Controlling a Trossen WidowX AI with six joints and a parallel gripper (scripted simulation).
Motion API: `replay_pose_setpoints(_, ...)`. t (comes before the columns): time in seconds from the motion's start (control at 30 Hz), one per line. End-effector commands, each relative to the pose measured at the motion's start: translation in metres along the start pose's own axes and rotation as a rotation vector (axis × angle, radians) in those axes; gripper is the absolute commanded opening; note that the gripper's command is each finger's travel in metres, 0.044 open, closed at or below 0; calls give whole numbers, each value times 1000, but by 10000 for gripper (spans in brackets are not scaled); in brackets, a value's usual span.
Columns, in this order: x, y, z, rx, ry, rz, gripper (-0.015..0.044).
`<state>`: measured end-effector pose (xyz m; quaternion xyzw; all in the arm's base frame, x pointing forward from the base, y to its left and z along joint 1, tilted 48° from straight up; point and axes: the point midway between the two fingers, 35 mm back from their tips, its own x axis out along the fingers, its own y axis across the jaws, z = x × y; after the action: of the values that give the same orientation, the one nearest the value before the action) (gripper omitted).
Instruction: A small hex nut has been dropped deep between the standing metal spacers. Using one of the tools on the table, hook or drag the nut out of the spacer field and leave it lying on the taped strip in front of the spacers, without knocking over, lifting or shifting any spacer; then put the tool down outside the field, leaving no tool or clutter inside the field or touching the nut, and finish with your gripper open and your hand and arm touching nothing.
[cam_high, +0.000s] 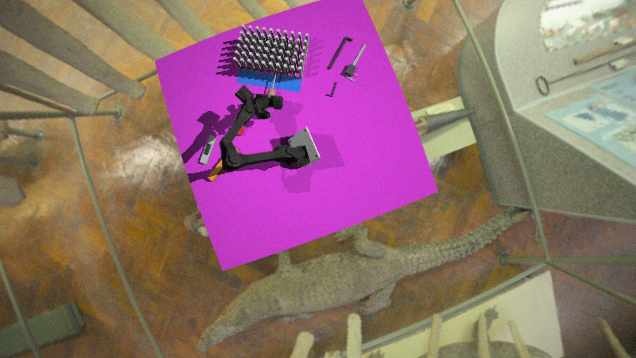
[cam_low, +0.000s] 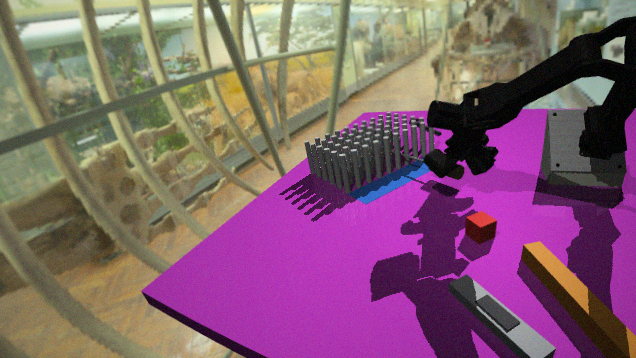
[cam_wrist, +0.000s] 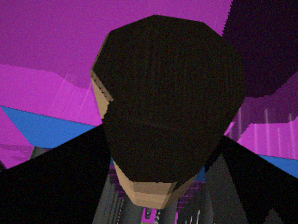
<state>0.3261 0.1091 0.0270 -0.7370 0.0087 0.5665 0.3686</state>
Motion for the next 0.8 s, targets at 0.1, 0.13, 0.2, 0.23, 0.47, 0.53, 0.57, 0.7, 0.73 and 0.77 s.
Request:
replay_pose_setpoints(0.1,1,-2,-6,-5,6,-6,0)
replay_pose_setpoints(0.13,2,-2,-6,-5,6,-6,0)
replay_pose_setpoints(0.2,2,-2,-7,-5,6,-6,0)
replay_pose_setpoints(0.23,3,-2,-8,-5,6,-6,0)
replay_pose_setpoints(0.47,5,-2,-11,-5,7,-6,0)
replay_pose_setpoints(0.53,6,-2,-12,-5,7,-7,0)
replay_pose_setpoints(0.57,6,-2,-13,-5,7,-7,0)
replay_pose_setpoints(0.7,7,-2,-15,-5,7,-7,0)
replay_pose_setpoints(0.73,8,-2,-16,-5,7,-7,0)
replay_pose_setpoints(0.77,8,-2,-16,-5,7,-7,0)
